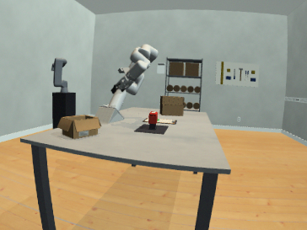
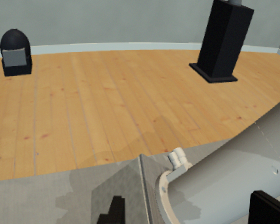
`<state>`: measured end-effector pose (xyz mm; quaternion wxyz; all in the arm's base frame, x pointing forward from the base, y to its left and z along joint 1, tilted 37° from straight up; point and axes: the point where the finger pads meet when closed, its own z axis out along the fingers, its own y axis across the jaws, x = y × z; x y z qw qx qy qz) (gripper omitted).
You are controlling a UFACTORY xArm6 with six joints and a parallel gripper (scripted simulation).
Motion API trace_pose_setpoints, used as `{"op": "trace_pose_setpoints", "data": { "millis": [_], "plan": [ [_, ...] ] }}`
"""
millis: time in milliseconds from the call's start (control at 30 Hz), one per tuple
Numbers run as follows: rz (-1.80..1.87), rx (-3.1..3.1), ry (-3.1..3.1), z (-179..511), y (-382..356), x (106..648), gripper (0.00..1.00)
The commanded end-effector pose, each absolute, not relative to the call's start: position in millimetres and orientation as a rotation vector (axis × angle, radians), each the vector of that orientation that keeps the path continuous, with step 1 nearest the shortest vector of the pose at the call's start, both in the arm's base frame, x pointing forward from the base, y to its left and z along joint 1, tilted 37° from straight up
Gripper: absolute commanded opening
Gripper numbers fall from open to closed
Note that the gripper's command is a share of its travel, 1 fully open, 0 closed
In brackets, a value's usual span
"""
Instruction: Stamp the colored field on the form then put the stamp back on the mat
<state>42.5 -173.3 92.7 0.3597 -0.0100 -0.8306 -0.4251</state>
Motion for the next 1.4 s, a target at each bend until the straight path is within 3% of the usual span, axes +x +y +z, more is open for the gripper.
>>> {"op": "trace_pose_setpoints", "data": {
  "millis": [0, 567, 967, 1367],
  "plan": [
    [-1.091, -0.033, -2.147, 92, -174, 44, 1.00],
    [-0.870, -0.906, -2.301, 41, -203, 187, 1.00],
    [-0.829, -1.726, -2.074, 30, -249, 306, 1.00],
    [-0.837, -1.887, -1.980, 30, -260, 328, 1.00]
  ]
}}
